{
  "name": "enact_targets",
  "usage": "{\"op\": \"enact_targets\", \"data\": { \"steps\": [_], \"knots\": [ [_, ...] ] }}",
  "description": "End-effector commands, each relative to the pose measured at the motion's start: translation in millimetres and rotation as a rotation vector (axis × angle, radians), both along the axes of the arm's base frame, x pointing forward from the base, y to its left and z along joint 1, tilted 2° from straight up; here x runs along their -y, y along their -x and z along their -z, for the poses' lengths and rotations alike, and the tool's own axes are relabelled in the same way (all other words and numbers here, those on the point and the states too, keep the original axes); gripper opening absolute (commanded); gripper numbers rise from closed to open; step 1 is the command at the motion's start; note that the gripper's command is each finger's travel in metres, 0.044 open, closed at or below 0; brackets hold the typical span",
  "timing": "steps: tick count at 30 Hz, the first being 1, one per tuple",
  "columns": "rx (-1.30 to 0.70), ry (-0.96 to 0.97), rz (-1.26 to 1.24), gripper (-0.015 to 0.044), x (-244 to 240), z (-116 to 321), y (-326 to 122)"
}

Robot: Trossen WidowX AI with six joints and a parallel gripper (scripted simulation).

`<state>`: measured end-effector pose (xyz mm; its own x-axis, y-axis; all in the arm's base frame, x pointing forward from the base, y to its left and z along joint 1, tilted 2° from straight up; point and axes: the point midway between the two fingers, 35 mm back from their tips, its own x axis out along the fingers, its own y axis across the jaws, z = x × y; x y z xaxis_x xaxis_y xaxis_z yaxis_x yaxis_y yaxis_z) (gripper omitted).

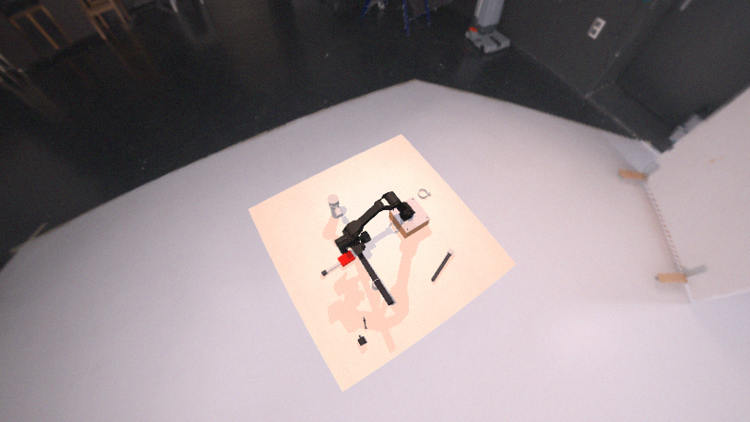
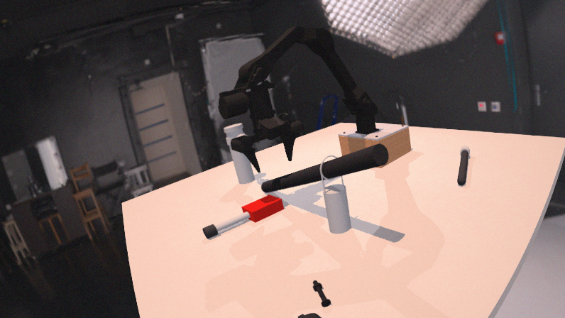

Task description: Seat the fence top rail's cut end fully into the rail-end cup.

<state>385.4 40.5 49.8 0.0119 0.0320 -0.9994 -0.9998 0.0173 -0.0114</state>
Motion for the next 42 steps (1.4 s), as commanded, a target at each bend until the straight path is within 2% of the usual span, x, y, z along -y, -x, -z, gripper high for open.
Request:
{"op": "enact_targets", "data": {
  "steps": [1, 42],
  "knots": [
    [0.0, 0.003, -0.004, 0.044, 0, 11, 1],
    [0.0, 0.003, -0.004, 0.044, -2, 71, 0]
  ]
}}
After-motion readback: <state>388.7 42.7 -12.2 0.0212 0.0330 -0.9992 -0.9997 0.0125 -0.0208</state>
